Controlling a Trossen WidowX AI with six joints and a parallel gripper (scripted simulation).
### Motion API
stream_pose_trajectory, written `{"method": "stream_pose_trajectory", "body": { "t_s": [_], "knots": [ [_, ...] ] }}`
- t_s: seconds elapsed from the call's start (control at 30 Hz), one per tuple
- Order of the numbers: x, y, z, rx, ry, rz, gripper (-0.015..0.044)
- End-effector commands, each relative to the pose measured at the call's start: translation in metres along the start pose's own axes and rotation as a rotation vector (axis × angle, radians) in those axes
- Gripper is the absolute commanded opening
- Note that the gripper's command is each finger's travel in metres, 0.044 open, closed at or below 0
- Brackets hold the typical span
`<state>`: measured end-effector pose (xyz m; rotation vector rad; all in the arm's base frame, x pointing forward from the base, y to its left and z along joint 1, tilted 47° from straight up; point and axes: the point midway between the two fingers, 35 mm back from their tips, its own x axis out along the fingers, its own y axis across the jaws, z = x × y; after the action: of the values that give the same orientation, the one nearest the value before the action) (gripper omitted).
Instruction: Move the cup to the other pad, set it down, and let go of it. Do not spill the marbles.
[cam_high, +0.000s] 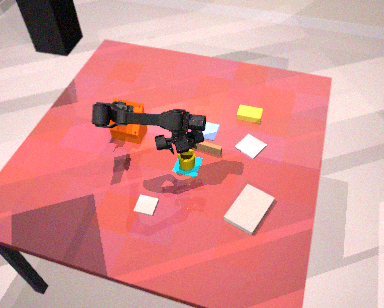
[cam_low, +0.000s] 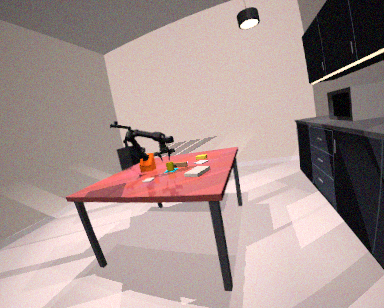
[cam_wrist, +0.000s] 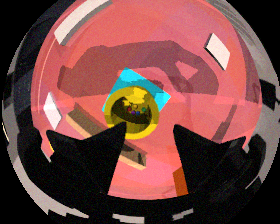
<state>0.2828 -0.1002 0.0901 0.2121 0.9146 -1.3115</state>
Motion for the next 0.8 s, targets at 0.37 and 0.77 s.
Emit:
{"method": "stream_pose_trajectory", "body": {
  "t_s": [0.37, 0.77],
  "knots": [
    [-0.033, 0.002, -0.001, 0.0, 0.004, 0.003, 0.044],
    [-0.064, 0.003, 0.0, 0.003, 0.002, 0.001, 0.044]
  ]
}}
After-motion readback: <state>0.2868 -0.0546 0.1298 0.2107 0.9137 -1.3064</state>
